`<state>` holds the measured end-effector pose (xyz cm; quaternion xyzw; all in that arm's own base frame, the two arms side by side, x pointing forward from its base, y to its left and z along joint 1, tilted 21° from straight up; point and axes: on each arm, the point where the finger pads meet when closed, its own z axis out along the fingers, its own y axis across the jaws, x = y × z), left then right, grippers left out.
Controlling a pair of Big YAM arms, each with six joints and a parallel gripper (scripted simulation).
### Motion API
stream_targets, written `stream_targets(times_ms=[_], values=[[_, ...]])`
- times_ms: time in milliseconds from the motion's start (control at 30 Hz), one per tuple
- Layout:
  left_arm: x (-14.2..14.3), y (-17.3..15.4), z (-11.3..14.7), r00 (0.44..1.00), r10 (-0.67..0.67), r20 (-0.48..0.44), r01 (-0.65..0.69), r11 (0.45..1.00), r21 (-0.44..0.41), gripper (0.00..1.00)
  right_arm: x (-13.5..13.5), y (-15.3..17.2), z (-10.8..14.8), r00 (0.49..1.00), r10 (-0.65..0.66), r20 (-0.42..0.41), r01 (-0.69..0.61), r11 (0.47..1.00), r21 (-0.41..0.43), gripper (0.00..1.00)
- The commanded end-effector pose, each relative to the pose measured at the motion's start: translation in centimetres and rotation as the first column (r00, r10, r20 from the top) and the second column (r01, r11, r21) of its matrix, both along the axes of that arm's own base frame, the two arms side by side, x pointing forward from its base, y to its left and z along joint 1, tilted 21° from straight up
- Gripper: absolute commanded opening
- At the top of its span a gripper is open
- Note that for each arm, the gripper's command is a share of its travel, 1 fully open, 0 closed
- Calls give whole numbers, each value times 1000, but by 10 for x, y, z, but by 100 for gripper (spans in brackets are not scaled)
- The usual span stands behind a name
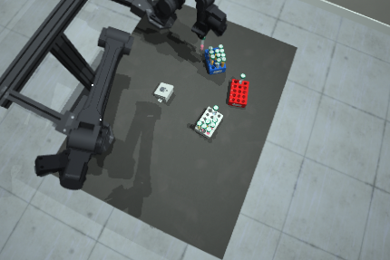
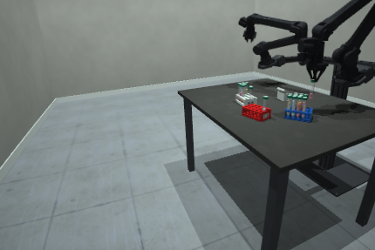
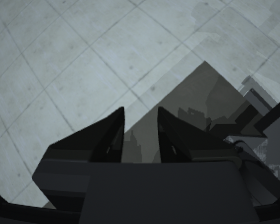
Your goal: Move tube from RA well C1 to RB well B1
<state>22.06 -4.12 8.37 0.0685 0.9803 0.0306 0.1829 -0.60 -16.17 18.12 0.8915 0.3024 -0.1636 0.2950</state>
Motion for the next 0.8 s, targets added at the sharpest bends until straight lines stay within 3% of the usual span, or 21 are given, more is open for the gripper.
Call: stream_targets(times_ms=[0, 767], values=[[21, -1, 21, 999, -13, 44, 13, 1000, -8, 0, 1, -2, 16, 1000, 0, 8, 0, 999, -33, 30], [49, 23, 29, 999, -13, 45, 13, 1000, -1, 0, 1, -2, 16, 1000, 0, 8, 0, 999, -33, 30]])
